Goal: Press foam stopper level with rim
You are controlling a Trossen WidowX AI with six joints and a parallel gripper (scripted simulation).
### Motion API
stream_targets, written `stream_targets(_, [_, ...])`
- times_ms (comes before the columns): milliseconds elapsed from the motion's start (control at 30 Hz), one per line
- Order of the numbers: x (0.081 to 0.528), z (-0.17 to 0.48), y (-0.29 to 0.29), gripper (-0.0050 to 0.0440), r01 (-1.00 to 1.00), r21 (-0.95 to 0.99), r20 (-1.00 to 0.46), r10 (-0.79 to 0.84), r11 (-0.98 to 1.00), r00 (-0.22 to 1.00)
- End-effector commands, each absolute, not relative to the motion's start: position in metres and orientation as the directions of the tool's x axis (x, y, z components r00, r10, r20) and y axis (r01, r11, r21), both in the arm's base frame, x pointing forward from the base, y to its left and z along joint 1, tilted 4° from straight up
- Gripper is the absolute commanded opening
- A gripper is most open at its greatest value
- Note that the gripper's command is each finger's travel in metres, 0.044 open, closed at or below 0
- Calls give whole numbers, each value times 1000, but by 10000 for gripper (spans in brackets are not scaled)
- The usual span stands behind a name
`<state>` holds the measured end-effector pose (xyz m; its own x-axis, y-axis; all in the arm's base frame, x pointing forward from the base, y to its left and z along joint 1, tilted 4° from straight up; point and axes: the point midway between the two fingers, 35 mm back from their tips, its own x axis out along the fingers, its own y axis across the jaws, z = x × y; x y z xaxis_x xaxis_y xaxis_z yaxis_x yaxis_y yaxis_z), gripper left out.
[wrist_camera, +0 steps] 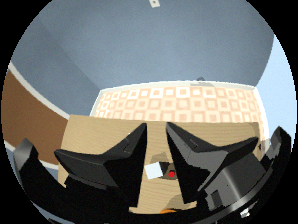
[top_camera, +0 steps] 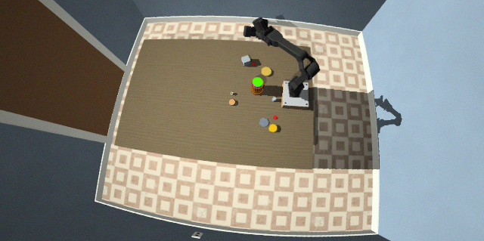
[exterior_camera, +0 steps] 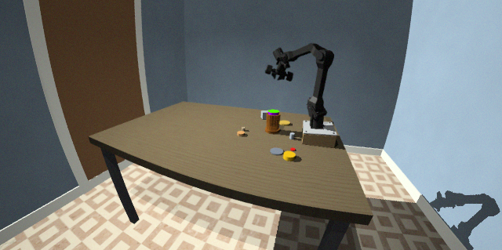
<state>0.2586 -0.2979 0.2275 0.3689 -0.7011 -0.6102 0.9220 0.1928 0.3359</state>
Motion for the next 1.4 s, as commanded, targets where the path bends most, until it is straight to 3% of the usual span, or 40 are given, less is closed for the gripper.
stream_targets(0, [271, 228, -274, 40, 916, 276, -657, -639, 291, 401])
stream_targets(67, [281, 211, -240, 0, 887, 188, -735, -538, 423, 412])
stream_targets(400, [283, 168, -124, 0, 577, 21, -915, -217, 817, 340])
stream_targets(567, [273, 160, -91, 0, 435, 7, -952, -127, 900, 278])
stream_targets(733, [241, 150, -38, 0, 143, 33, -995, 19, 989, 97])
stream_targets(1367, [239, 123, -32, 0, 113, 40, -996, 31, 993, 79])
